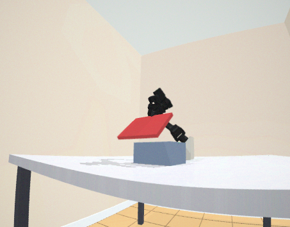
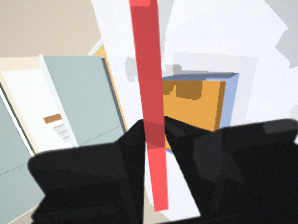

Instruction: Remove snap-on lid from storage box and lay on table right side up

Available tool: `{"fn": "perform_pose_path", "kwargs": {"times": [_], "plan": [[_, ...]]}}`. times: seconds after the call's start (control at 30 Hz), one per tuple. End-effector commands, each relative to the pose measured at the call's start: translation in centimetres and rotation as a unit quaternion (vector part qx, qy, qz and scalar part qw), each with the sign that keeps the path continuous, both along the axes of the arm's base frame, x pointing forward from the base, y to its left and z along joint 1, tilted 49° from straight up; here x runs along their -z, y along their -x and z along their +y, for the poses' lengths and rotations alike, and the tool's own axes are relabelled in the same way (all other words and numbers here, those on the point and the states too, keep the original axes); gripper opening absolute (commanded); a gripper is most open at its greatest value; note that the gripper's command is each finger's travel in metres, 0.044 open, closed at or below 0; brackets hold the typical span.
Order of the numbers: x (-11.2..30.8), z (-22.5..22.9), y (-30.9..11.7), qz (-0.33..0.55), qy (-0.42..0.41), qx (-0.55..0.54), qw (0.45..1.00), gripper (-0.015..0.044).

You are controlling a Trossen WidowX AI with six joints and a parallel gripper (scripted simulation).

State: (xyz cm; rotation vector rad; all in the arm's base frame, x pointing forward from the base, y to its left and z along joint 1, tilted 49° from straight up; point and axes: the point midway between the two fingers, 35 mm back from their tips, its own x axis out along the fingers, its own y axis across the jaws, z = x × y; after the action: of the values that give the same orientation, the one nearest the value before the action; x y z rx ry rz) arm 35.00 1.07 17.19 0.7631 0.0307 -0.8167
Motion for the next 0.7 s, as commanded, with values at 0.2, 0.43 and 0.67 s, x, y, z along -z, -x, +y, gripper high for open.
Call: {"fn": "perform_pose_path", "kwargs": {"times": [0.2, 0.43, 0.67], "plan": [[-1.5, -1.0, 0.8, -0.001, -0.001, -0.005, 1.0, 0.0], [-2.5, -1.8, 1.3, 0.0, -0.001, -0.005, 1.0, 0.0], [-3.5, -2.7, 1.8, 0.0, 0.0, -0.005, 1.0, 0.0]]}}
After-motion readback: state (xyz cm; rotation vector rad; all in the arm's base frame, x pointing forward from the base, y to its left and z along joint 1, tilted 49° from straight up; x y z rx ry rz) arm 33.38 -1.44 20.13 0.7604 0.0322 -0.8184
